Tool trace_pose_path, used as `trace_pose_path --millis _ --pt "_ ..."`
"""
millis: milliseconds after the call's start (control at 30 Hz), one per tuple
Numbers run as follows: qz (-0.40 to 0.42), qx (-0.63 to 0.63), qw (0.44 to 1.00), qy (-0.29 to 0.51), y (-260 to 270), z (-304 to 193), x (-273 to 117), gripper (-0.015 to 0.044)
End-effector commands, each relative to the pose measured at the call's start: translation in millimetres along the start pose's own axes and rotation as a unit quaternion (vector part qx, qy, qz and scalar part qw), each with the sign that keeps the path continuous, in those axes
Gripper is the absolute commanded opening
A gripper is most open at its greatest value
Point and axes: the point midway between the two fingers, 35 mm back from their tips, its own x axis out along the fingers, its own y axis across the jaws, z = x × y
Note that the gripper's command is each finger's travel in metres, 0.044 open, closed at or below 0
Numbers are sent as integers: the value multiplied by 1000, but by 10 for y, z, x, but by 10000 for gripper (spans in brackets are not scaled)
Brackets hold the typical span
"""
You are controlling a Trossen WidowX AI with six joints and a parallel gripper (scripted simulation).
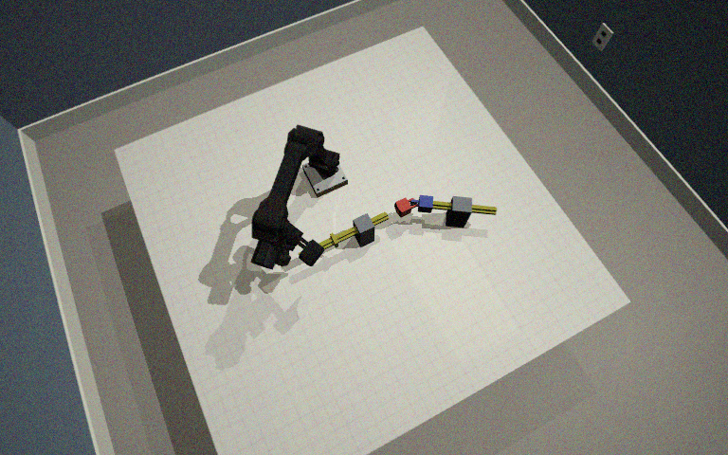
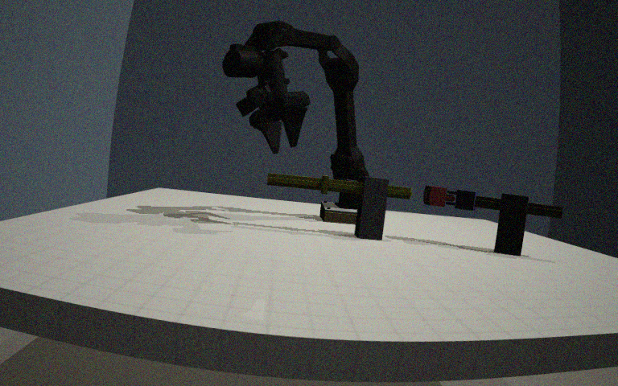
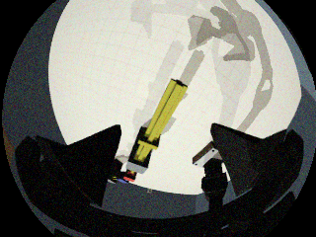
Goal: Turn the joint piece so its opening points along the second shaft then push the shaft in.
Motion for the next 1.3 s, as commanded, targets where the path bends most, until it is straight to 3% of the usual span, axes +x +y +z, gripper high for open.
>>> trace_pose_path --millis 0,533,1267 --pt "-7 0 1000 -7 -14 32 10 440" --pt "-56 198 970 -130 -60 120 615 440" --pt "-56 200 969 -132 -98 179 857 440"
